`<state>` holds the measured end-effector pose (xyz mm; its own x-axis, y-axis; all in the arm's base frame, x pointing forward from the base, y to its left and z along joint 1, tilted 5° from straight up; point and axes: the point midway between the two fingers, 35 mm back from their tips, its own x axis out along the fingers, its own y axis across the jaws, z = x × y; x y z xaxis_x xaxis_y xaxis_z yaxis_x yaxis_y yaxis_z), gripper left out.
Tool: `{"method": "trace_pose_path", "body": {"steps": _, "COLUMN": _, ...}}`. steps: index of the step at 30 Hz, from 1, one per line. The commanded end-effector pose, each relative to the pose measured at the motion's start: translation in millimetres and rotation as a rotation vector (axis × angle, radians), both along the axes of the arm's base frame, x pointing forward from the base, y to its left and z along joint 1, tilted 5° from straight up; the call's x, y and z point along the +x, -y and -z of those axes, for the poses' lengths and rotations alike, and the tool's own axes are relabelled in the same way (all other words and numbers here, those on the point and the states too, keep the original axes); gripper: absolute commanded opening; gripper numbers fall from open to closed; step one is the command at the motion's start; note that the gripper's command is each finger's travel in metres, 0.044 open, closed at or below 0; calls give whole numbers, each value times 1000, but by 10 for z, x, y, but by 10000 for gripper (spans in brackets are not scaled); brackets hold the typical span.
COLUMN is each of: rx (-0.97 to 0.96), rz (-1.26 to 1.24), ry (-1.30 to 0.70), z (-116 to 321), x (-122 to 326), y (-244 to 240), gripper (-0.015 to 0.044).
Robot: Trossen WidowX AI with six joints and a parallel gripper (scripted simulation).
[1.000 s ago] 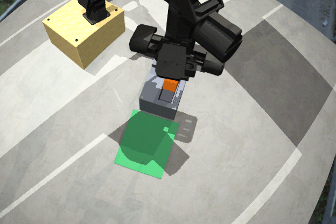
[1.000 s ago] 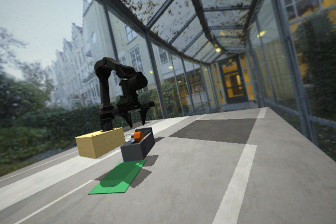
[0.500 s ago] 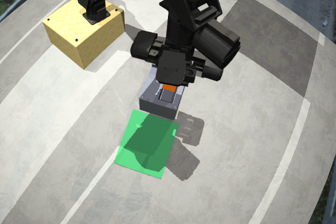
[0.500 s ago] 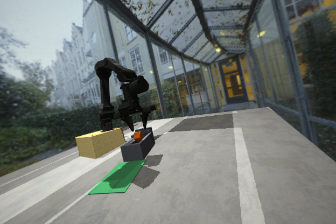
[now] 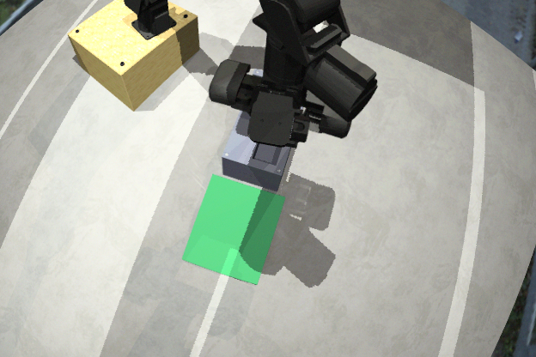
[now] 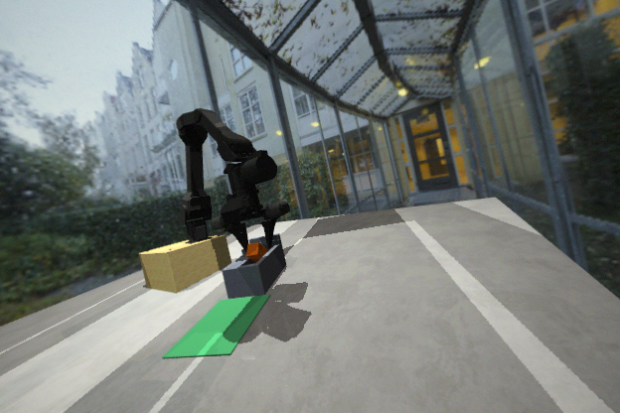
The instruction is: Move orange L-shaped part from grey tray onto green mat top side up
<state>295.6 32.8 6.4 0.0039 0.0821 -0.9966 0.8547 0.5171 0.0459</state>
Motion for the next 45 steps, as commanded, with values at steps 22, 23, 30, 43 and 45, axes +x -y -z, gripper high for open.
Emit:
{"method": "trace_pose_path", "body": {"steps": 22, "rx": 0, "rz": 0, "ry": -6, "z": 74, "x": -17, "y": -4, "gripper": 108}}
{"method": "trace_pose_path", "body": {"steps": 23, "rx": 0, "rz": 0, "ry": -6, "z": 74, "x": -17, "y": -4, "gripper": 102}}
{"method": "trace_pose_path", "body": {"steps": 30, "rx": 0, "rz": 0, "ry": -6, "z": 74, "x": -17, "y": -4, "gripper": 0}}
{"method": "trace_pose_path", "body": {"steps": 43, "rx": -3, "rz": 3, "ry": -13, "z": -85, "x": -22, "y": 14, "gripper": 0}}
{"method": "trace_pose_path", "body": {"steps": 45, "rx": -3, "rz": 3, "ry": -13, "z": -114, "x": -22, "y": 16, "gripper": 0}}
